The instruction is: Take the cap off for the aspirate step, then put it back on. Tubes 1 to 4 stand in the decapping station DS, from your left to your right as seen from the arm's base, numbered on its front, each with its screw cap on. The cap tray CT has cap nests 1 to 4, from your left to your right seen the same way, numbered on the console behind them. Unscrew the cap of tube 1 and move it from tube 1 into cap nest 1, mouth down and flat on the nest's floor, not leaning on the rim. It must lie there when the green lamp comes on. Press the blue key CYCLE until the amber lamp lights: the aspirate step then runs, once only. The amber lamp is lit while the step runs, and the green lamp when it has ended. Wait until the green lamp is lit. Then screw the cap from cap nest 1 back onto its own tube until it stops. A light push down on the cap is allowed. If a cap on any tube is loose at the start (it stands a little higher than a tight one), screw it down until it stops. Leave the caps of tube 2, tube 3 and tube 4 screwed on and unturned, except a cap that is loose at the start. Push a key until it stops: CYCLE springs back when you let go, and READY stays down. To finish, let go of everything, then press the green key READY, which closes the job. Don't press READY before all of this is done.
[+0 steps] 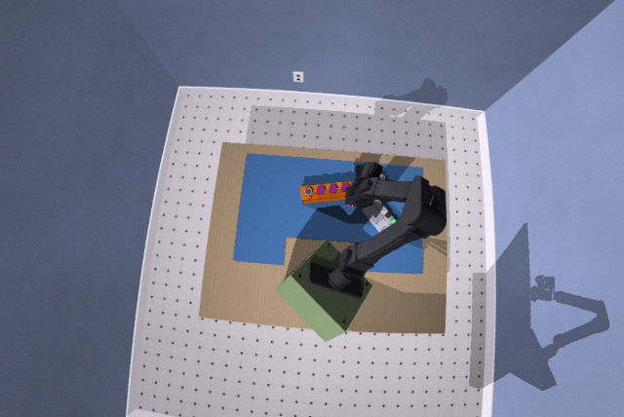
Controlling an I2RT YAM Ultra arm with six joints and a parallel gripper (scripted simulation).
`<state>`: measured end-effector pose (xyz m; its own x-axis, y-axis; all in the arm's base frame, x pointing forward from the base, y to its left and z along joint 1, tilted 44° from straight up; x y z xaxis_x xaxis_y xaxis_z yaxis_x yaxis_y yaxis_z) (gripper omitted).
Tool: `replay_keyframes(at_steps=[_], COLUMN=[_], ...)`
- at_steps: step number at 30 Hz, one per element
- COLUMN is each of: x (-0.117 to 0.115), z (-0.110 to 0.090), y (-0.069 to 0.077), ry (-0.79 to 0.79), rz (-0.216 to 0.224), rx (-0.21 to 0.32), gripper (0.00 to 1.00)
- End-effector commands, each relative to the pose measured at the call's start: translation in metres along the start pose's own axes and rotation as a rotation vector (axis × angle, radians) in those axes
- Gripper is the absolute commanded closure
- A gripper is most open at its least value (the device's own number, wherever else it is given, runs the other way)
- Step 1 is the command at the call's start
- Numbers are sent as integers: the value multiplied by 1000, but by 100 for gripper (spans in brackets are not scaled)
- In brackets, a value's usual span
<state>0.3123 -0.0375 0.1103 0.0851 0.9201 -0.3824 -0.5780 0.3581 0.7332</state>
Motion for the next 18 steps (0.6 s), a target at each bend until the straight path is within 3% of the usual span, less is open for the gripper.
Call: replay_keyframes(at_steps=[1,2,5,6,12,17,18], x=[8,8,33,33,75,117,117], z=[4,4,6,6,8,11,11], y=[2,2,1,1,0,-2,-2], ry=[215,215,466,466,846,846,846], rz=[-37,-37,-37,-37,-37,-36,-36], rx=[-10,-10,-6,-6,1,1,1], gripper=[100,100,100,100,100,100,100])
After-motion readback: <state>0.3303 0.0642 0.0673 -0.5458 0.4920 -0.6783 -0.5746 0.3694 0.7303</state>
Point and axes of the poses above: the point where the finger pads meet when closed, its own y axis back along the fingers, its own x axis across the jaws, z = x × y, the point moved 6 cm from there along y, back along the fingers, and after that the axes turned 7 degrees about -y, right-handed, at the moved point
